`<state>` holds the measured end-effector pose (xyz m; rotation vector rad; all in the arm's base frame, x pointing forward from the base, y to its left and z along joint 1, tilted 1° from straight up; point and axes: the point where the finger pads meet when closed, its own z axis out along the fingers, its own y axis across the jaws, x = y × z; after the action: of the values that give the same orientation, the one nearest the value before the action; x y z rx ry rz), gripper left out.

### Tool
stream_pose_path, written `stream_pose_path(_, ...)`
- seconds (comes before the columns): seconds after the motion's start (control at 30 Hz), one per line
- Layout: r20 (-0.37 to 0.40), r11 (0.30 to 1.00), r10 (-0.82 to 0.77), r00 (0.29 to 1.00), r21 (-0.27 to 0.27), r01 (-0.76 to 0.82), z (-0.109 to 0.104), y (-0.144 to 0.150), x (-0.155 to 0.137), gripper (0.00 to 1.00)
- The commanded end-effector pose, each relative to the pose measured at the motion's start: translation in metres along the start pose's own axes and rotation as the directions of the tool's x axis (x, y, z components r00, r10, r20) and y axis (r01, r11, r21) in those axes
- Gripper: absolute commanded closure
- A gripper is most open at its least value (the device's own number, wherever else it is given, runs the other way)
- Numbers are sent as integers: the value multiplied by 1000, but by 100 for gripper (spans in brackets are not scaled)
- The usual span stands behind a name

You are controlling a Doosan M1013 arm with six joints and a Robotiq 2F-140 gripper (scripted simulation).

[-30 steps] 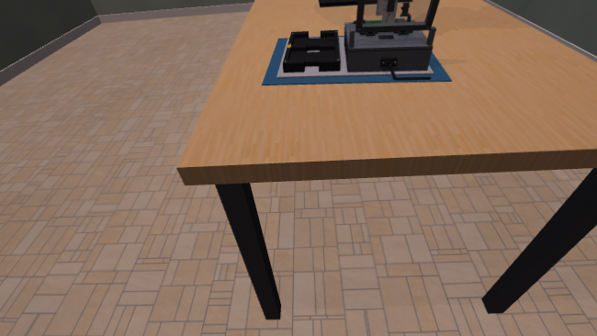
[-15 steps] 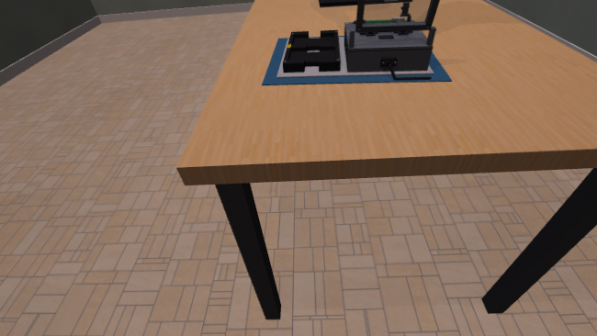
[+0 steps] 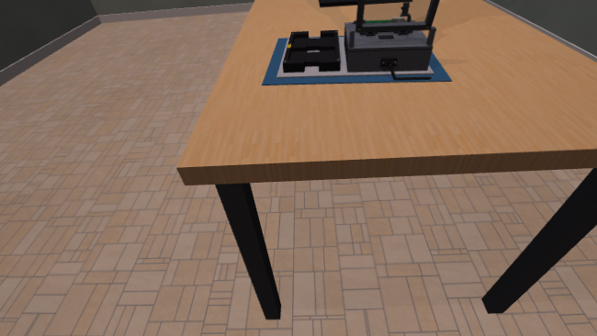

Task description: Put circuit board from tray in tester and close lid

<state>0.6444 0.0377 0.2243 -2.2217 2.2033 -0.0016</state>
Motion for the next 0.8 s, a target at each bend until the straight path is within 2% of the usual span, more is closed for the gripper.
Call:
stream_pose_path(0.0, 0, 1000, 0, 1000, 0, 0, -17, 0, 0, 42)
stream_pose_path(0.07, 0, 1000, 0, 1000, 0, 0, -17, 0, 0, 42)
stream_pose_path(0.5, 0, 1000, 0, 1000, 0, 0, -75, 0, 0, 42)
stream_pose_path(0.77, 0, 1000, 0, 1000, 0, 0, -90, 0, 0, 42)
